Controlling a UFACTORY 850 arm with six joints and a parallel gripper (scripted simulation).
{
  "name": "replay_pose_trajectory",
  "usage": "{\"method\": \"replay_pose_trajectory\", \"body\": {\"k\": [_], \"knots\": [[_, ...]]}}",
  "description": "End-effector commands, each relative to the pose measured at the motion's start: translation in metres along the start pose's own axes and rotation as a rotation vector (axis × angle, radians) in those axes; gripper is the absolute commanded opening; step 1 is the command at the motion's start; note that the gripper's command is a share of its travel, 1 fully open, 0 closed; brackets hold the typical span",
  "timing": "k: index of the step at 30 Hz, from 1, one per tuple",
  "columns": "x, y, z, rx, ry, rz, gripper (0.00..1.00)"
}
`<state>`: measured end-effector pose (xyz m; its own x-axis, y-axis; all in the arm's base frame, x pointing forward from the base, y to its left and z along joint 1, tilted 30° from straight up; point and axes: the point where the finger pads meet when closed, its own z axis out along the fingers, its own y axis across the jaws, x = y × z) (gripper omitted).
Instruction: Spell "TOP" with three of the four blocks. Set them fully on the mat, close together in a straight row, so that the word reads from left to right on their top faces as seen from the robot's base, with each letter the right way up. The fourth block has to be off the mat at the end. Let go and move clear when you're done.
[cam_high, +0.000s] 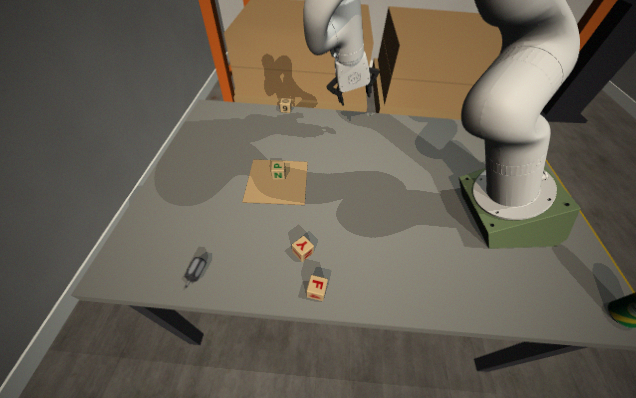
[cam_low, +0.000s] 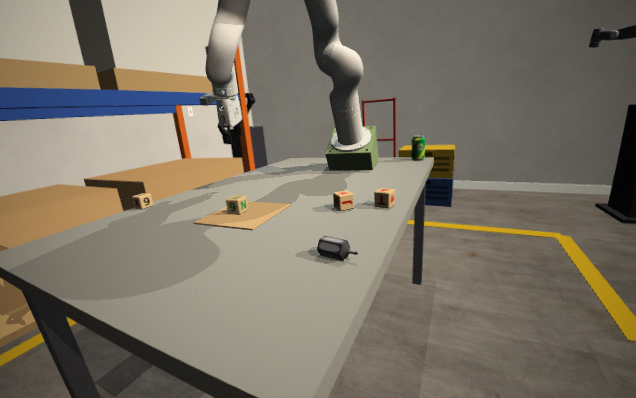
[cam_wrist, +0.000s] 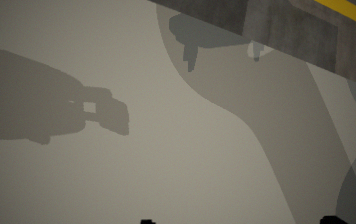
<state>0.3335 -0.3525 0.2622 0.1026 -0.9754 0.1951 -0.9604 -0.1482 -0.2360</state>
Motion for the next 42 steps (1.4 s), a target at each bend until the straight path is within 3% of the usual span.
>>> {"method": "replay_pose_trajectory", "body": {"k": [1,17,18,34,42], "knots": [[-0.009,-0.017,0.000,0.005,-0.004,-0.139,1.00],[-0.046,-0.069,0.001,0.012,-0.010,-0.578,1.00],[-0.054,-0.079,0.001,0.015,-0.010,-0.669,1.00],[-0.098,-0.127,-0.002,0.028,-0.004,-1.110,1.00],[-0.132,-0.157,-0.006,0.040,0.008,-1.412,1.00]]}}
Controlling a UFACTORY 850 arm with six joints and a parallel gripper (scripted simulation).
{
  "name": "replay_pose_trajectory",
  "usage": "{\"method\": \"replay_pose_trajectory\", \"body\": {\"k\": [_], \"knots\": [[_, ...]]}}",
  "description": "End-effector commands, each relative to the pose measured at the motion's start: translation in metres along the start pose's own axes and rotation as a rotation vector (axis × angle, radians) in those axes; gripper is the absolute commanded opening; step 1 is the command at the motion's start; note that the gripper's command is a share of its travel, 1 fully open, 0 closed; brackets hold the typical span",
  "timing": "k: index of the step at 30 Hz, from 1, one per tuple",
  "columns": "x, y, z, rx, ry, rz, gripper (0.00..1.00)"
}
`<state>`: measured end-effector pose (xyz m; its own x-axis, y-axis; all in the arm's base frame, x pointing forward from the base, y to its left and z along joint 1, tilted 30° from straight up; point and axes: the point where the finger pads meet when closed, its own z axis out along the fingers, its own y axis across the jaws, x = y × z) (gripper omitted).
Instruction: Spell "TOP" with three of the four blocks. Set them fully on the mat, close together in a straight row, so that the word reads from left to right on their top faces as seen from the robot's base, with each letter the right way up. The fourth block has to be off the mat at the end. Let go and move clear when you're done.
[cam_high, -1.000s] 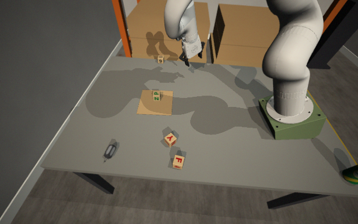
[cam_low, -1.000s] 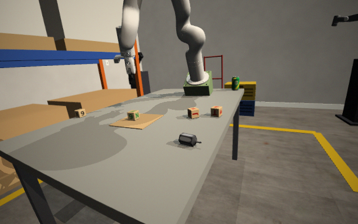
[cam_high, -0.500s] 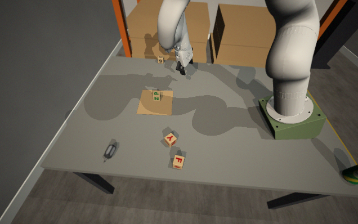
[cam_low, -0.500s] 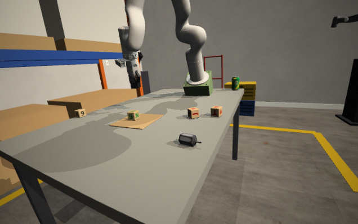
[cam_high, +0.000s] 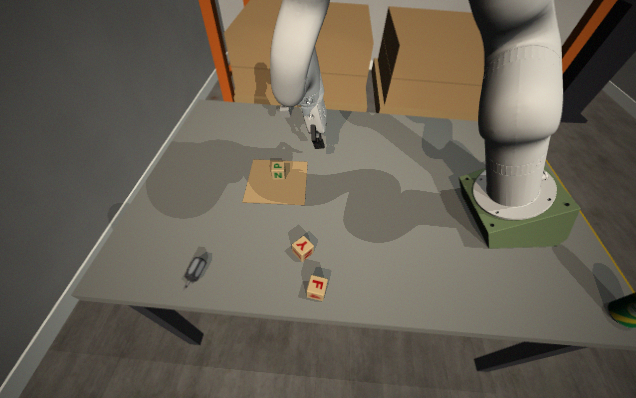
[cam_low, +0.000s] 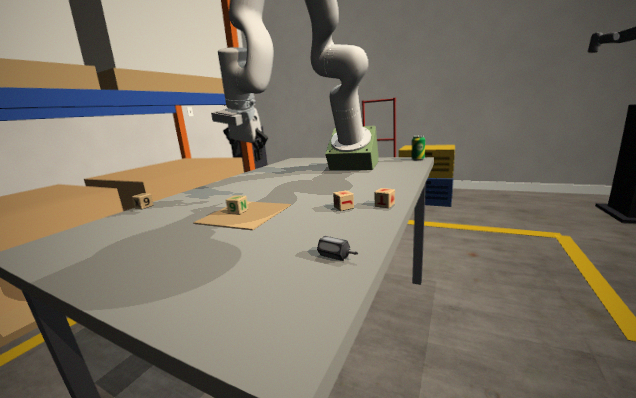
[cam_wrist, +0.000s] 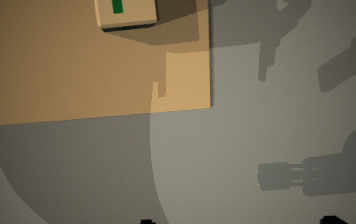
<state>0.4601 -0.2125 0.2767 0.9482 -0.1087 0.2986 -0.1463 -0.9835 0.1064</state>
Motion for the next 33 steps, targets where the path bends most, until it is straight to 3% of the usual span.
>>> {"method": "replay_pose_trajectory", "body": {"k": [1,9,24,26,27,33], "knots": [[0.010,-0.019,-0.002,0.005,0.008,-0.139,1.00],[0.021,-0.046,-0.004,0.006,0.018,-0.334,1.00],[0.046,-0.125,-0.014,-0.002,0.056,-0.865,1.00],[0.046,-0.125,-0.014,-0.002,0.056,-0.865,1.00],[0.049,-0.139,-0.016,-0.004,0.064,-0.957,1.00],[0.054,-0.167,-0.021,-0.012,0.081,-1.135,1.00]]}}
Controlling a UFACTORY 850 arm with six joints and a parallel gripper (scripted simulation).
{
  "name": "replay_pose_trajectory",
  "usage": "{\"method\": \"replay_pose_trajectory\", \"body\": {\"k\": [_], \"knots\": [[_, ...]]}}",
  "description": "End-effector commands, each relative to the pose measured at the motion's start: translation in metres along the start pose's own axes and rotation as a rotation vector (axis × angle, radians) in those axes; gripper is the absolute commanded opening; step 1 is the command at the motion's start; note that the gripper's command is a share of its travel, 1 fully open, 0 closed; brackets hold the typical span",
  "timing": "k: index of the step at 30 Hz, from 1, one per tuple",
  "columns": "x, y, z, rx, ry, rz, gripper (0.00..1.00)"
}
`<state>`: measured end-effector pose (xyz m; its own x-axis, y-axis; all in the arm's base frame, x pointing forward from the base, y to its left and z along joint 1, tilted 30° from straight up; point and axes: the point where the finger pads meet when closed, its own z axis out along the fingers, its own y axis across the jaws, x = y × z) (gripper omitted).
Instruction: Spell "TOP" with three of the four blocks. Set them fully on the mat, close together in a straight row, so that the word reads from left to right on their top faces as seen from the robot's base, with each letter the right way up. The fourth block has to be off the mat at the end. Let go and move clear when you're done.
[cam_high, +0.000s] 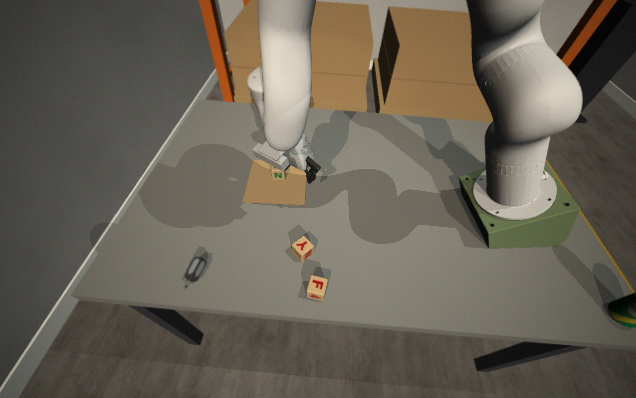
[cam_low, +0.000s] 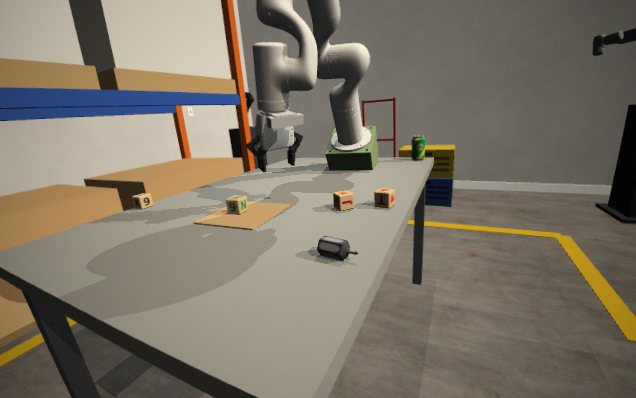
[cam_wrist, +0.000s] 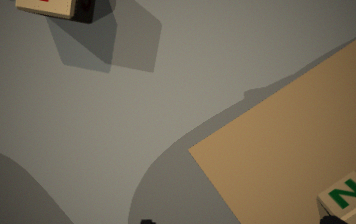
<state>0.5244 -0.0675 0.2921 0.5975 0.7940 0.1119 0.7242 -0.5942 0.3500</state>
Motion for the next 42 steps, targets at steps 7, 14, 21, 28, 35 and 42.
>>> {"method": "replay_pose_trajectory", "body": {"k": [7,14,21,28,35,42], "knots": [[0.050,-0.020,-0.008,-0.018,0.028,-0.334,1.00],[0.080,-0.034,-0.014,-0.035,0.044,-0.536,1.00],[0.113,-0.053,-0.022,-0.059,0.061,-0.764,1.00],[0.144,-0.074,-0.031,-0.087,0.077,-0.986,1.00],[0.173,-0.096,-0.041,-0.119,0.090,-1.195,1.00],[0.203,-0.121,-0.052,-0.160,0.104,-1.420,1.00]]}}
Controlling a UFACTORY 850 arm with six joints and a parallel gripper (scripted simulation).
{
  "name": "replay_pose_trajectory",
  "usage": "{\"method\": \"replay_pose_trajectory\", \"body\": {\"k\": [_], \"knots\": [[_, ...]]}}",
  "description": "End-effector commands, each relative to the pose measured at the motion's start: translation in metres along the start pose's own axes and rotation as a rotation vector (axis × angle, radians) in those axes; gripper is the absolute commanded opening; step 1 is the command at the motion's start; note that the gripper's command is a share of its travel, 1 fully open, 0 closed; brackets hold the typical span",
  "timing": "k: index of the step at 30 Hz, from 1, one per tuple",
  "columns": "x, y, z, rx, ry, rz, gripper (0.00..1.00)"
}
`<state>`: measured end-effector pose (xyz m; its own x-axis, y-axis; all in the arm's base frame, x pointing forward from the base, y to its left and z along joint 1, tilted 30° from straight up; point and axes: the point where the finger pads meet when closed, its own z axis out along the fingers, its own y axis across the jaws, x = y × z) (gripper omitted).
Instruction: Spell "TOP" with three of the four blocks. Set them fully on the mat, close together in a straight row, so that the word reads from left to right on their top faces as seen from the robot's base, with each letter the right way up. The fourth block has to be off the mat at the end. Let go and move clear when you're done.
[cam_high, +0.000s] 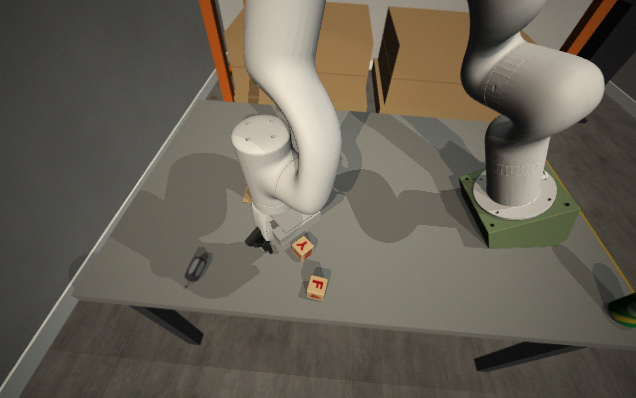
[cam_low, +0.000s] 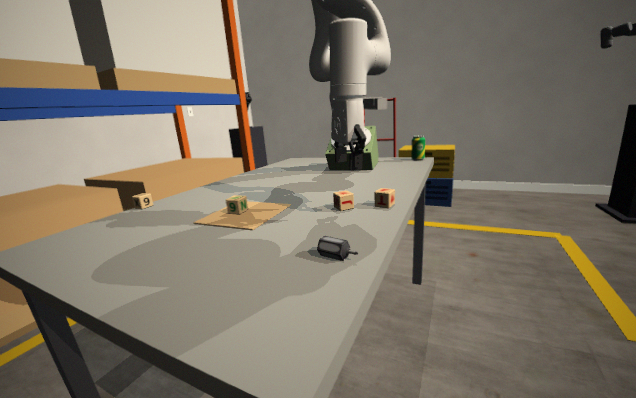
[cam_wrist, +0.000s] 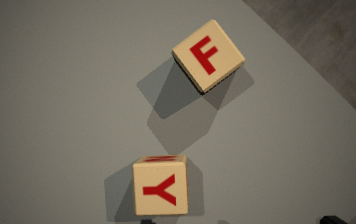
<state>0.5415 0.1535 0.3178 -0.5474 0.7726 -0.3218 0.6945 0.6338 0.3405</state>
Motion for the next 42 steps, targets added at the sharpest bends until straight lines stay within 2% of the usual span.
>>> {"method": "replay_pose_trajectory", "body": {"k": [1,9,13,42], "knots": [[0.015,0.012,-0.004,-0.016,0.006,-0.105,1.00],[0.053,0.037,-0.016,-0.059,0.006,-0.362,1.00],[0.063,0.043,-0.019,-0.071,0.004,-0.427,1.00],[0.065,0.044,-0.019,-0.073,0.004,-0.439,1.00]]}}
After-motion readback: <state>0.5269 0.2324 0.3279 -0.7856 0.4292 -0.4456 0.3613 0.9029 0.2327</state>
